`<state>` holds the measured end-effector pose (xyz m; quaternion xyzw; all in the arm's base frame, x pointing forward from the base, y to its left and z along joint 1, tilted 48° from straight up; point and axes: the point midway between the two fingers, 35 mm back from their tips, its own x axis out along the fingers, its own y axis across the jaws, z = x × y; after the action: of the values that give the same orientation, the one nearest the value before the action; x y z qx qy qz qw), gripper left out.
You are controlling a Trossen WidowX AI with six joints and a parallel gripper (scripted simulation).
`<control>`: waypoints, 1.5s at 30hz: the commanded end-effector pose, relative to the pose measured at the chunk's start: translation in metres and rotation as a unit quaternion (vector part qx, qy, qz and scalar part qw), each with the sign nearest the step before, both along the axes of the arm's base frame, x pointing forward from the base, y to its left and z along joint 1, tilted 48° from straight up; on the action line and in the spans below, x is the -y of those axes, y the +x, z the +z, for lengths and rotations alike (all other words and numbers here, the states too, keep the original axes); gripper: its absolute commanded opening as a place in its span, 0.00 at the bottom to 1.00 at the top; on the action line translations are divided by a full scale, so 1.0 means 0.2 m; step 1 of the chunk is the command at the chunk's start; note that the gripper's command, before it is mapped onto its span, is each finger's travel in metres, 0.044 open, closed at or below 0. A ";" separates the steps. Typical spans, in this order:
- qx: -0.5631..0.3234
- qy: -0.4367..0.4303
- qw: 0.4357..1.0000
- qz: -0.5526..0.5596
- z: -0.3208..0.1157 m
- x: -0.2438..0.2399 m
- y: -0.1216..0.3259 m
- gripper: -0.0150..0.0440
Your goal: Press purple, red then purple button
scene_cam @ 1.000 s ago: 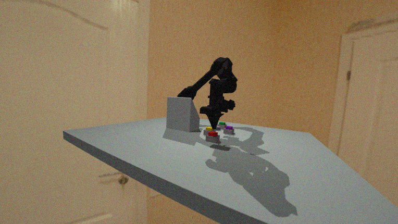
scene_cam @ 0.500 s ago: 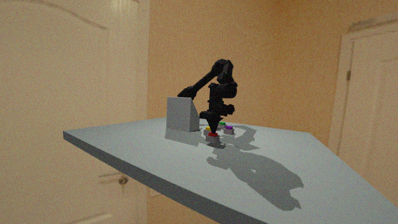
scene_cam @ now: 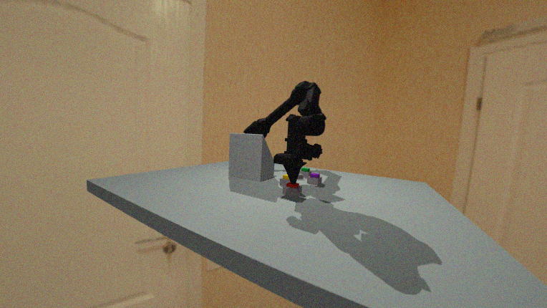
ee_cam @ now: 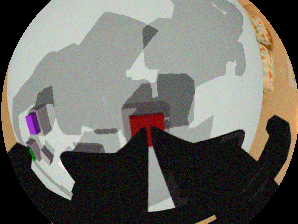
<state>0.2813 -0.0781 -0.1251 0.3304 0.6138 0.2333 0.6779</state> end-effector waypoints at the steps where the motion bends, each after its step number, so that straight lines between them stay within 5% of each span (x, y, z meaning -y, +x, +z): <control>1: -0.004 0.004 1.000 -0.002 -0.01 -0.01 -0.01 0.29; 25: -0.005 0.002 1.000 -0.002 0.32 0.33 -0.06 0.29; 36: -0.005 0.005 1.000 -0.003 0.97 -0.24 0.12 0.29; 45: -0.005 0.006 1.000 -0.002 0.98 -0.32 0.12 0.29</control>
<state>0.3062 -0.0241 0.0738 0.3339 0.6145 0.2328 0.6758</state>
